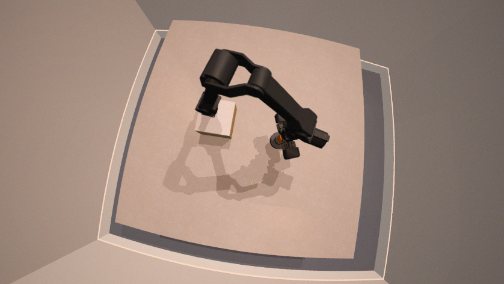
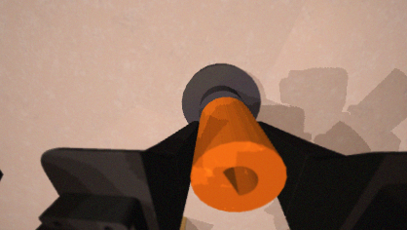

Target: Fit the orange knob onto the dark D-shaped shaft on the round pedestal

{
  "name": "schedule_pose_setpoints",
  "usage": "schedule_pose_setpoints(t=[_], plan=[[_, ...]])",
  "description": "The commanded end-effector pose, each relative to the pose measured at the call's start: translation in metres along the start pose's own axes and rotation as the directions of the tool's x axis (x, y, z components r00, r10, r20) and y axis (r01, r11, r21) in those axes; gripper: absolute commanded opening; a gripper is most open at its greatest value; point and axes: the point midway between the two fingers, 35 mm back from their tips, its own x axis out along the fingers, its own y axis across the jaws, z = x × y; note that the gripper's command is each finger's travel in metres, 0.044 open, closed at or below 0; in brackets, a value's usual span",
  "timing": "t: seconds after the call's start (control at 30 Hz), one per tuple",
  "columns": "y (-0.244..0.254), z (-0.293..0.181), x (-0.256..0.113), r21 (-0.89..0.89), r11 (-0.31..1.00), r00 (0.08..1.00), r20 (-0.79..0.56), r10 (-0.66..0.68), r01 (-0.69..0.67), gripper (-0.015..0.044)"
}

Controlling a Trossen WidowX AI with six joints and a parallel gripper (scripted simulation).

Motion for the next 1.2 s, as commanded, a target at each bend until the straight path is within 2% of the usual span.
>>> schedule_pose_setpoints(t=[0.0, 0.47, 0.73, 1.17], plan=[[-0.0010, 0.0013, 0.0012, -0.006, 1.000, 1.000, 0.003, -0.004, 0.004, 0.0000], [0.0013, -0.0024, -0.0021, -0.006, 1.000, 1.000, 0.002, -0.004, 0.004, 0.0000], [0.0019, -0.0037, -0.0036, -0.213, 0.977, 1.000, 0.002, -0.004, 0.004, 0.0000], [0.0002, -0.0010, -0.0038, -0.213, 0.977, 1.000, 0.002, -0.004, 0.004, 0.0000]])
